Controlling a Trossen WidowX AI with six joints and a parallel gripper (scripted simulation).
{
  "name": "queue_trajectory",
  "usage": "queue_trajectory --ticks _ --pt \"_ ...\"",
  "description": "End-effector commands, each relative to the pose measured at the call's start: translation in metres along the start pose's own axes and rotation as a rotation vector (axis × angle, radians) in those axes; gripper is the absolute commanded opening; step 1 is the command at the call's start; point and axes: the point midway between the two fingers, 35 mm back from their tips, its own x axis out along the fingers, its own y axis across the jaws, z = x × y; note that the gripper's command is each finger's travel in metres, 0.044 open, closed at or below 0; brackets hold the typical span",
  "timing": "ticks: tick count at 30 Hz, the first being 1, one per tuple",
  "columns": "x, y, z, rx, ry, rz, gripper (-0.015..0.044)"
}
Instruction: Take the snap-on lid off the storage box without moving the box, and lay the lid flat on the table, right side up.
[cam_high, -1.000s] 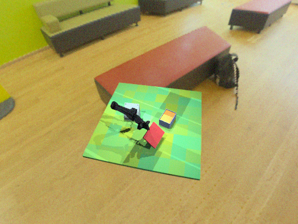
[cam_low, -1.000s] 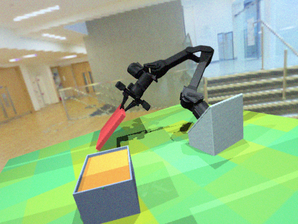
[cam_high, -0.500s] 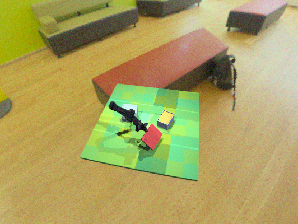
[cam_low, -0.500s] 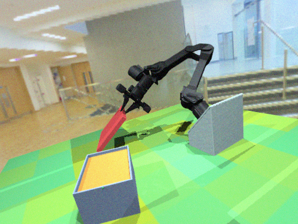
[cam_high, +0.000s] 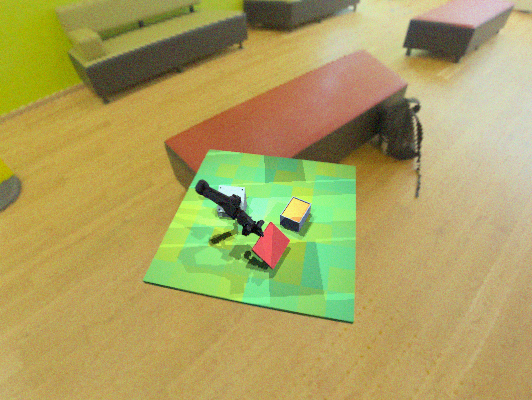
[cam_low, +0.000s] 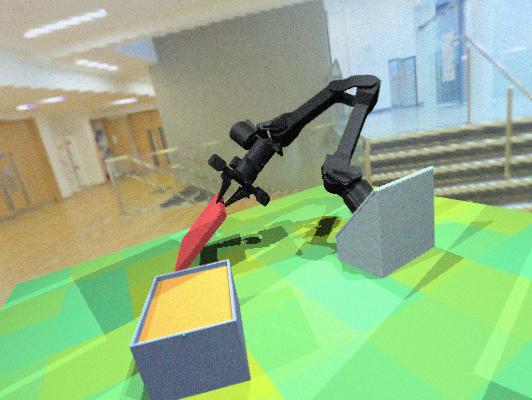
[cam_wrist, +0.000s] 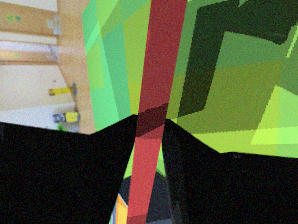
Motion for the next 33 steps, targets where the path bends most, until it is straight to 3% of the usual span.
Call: queue_trajectory --ticks 1,33 --pt "0.002 -0.001 -0.002 -0.003 0.008 0.010 0.0000" --pt "0.019 -0.021 -0.002 -0.004 0.006 0.010 0.0000"
